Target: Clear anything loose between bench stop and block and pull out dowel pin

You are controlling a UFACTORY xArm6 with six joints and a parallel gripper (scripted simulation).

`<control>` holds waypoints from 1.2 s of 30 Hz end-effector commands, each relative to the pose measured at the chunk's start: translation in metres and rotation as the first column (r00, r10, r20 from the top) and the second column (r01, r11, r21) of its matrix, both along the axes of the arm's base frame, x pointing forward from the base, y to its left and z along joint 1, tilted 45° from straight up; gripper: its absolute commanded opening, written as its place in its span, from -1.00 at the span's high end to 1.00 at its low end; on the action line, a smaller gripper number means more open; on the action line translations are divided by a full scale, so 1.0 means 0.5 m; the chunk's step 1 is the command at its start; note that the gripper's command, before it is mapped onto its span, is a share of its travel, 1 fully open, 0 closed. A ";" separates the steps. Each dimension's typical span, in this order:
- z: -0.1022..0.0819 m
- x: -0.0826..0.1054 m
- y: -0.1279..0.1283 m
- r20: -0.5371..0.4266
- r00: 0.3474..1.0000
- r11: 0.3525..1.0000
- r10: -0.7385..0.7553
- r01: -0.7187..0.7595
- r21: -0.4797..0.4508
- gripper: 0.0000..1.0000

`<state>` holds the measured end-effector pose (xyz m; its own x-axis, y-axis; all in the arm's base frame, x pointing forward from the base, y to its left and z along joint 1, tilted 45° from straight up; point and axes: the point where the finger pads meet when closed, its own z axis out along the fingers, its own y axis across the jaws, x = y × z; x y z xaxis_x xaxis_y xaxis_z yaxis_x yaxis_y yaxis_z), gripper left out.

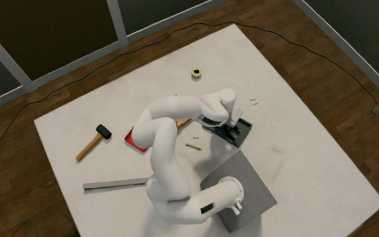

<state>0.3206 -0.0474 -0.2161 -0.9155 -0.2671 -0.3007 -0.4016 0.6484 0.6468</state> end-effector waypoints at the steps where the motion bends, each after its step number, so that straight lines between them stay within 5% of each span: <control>1: 0.002 0.005 -0.005 0.005 1.000 1.000 -0.002 0.002 -0.003 0.47; 36: 0.031 0.004 -0.034 0.005 1.000 1.000 -0.002 0.002 -0.004 0.47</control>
